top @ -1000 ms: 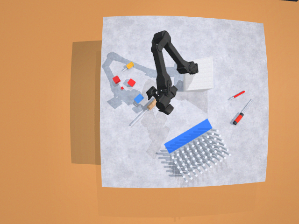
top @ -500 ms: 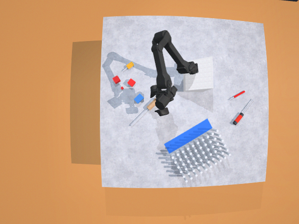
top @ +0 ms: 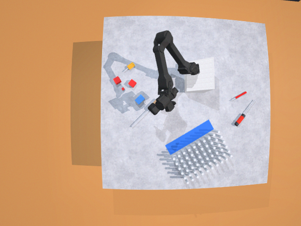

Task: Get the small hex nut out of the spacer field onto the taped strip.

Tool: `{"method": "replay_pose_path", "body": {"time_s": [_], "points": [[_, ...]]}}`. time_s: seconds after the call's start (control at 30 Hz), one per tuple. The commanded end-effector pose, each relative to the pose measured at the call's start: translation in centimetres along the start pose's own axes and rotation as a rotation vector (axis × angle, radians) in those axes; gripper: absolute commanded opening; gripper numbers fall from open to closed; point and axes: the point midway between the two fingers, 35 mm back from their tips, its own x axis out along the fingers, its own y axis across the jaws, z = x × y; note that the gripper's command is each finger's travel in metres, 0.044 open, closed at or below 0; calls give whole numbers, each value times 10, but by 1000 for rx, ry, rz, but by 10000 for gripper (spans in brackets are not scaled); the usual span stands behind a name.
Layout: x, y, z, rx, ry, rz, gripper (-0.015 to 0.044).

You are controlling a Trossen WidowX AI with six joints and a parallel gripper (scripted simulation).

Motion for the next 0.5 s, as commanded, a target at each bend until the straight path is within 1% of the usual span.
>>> {"method": "replay_pose_path", "body": {"time_s": [0.0,0.47], "points": [[11,10,3,889,-2,10,440],[20,15,3,1854,-6,7,440]]}}
